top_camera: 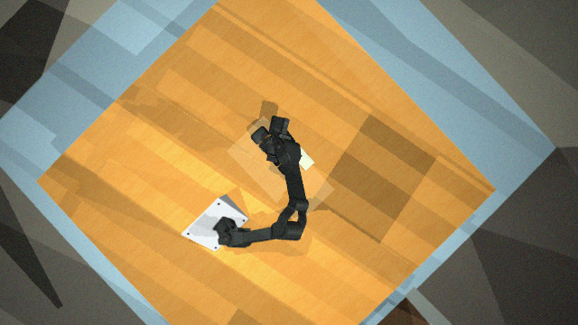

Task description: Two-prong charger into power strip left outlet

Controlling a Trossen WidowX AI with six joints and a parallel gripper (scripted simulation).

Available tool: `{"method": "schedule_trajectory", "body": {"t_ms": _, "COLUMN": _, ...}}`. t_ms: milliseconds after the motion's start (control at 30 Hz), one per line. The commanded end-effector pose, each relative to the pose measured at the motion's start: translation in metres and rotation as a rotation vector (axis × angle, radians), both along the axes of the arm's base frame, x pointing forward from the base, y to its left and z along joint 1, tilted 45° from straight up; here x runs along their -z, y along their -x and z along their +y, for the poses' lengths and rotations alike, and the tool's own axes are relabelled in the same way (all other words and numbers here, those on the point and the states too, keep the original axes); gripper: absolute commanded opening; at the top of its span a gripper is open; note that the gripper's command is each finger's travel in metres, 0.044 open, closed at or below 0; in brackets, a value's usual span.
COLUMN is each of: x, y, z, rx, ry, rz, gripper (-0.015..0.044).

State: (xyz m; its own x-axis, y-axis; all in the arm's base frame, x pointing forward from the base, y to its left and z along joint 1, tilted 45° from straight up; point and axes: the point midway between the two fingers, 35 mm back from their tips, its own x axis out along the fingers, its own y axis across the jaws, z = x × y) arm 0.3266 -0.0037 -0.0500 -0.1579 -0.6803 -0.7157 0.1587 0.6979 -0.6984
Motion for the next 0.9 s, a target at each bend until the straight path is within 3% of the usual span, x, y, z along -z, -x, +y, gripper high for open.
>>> {"method": "schedule_trajectory", "body": {"t_ms": 0, "x": -0.0014, "y": -0.0028, "z": 0.0000, "rx": -0.008, "ry": 0.003, "rz": -0.002, "gripper": 0.0000}}
{"method": "schedule_trajectory", "body": {"t_ms": 867, "x": -0.0016, "y": -0.0057, "z": -0.0005, "rx": -0.008, "ry": 0.003, "rz": -0.002, "gripper": 0.0000}}
